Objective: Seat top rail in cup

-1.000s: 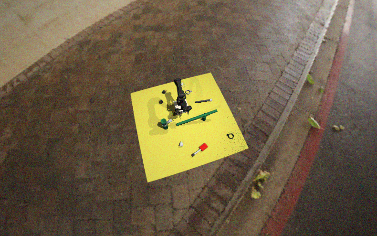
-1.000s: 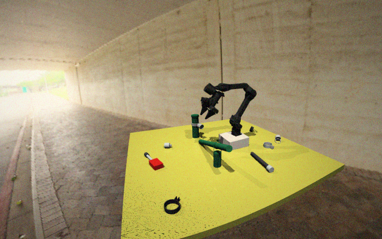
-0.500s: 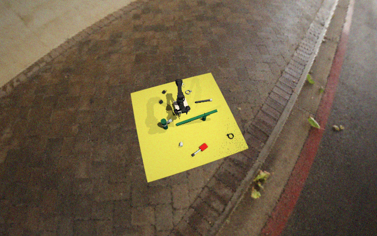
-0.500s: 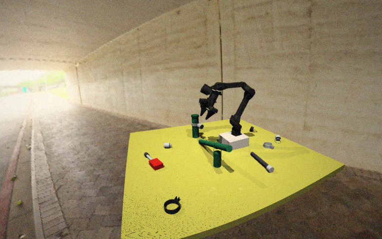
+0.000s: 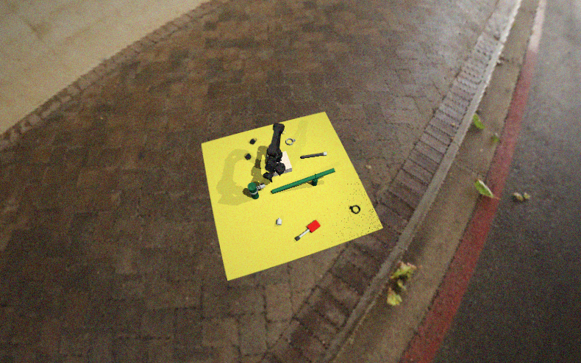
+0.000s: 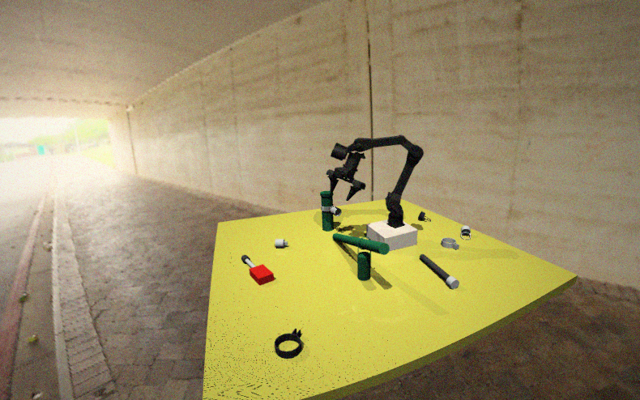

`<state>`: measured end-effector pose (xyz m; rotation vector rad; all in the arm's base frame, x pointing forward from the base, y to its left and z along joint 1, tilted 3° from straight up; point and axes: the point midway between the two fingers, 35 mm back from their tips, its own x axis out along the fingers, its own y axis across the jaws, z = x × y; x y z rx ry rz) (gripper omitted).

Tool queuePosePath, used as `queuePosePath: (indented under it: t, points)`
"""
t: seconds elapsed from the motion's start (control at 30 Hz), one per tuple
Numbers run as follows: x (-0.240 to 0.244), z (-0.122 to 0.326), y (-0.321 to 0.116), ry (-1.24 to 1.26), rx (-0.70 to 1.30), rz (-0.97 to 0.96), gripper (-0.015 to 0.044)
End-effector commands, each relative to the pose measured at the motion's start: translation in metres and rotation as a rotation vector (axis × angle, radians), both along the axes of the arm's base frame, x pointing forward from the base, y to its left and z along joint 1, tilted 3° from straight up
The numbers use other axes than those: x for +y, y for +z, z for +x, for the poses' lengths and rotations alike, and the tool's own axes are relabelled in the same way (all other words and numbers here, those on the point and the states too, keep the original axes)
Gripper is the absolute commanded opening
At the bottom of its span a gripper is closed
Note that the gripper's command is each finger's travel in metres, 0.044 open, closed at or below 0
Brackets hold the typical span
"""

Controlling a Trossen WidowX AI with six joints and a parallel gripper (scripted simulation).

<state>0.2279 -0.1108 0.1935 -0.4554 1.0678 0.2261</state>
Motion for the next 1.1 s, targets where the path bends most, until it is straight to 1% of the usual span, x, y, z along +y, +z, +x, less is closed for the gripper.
queuePosePath:
  t: [0.0, 0.37, 0.67, 1.07]
  points:
    - [-0.058, -0.025, -0.011, 0.478, 0.004, -0.167, 0.0440]
    - [-0.094, -0.052, -0.016, 0.771, -0.064, -0.322, 0.0440]
    - [-0.104, -0.061, -0.017, 1.076, -0.089, -0.518, 0.0440]
    - [-0.104, -0.062, -0.017, 1.084, -0.089, -0.523, 0.0440]
